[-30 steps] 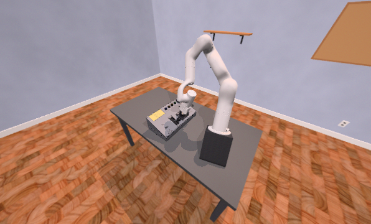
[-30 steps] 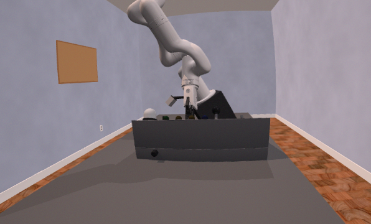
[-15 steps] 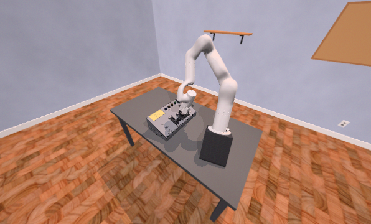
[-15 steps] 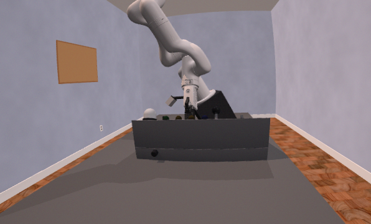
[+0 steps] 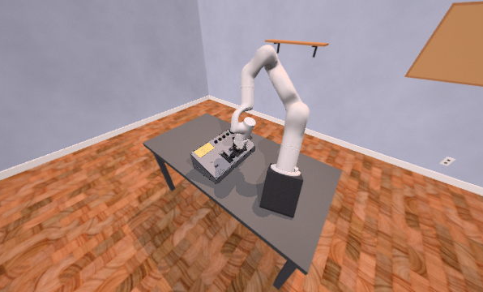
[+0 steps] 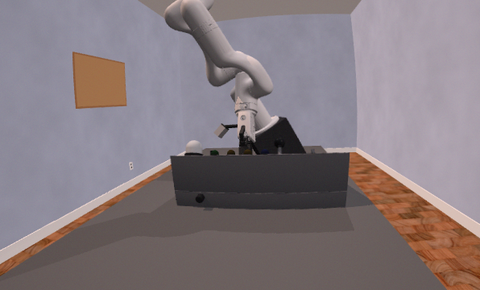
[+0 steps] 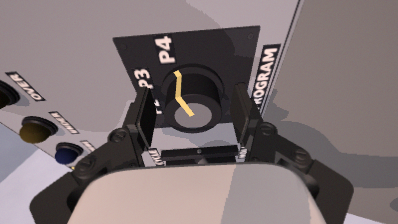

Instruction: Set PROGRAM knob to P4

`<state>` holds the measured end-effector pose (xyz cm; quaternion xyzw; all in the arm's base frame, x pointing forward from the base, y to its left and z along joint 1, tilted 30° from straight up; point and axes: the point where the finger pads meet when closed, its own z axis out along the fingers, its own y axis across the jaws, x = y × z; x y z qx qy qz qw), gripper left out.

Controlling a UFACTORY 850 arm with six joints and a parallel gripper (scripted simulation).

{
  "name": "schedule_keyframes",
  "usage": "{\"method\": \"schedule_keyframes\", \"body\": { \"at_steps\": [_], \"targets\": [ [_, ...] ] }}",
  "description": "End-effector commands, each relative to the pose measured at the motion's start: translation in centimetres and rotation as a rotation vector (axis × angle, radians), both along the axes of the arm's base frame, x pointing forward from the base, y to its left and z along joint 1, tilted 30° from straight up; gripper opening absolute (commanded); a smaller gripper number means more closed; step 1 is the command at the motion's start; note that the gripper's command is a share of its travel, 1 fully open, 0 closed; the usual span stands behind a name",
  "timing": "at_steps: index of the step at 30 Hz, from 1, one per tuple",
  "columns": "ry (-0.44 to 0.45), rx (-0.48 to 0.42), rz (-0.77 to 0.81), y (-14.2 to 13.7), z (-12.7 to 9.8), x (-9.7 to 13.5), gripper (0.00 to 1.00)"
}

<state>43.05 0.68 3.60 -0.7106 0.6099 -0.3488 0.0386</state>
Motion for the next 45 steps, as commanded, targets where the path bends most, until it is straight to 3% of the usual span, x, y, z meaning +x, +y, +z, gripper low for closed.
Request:
{"method": "schedule_keyframes", "body": {
  "at_steps": [1,7,20,33,34,45],
  "targets": [
    [-0.001,0.000,0.000,0.1,0.2,0.0,0.76],
    [-0.001,0.000,0.000,0.6,1.2,-0.8,0.76],
    [-0.001,0.000,0.000,4.5,9.2,-6.5,0.76],
    [-0.001,0.000,0.000,5.3,10.8,-7.8,0.76],
    [-0.001,0.000,0.000,5.3,10.8,-7.8,1.00],
    [-0.001,0.000,0.000,5.3,10.8,-7.8,1.00]
  ]
}}
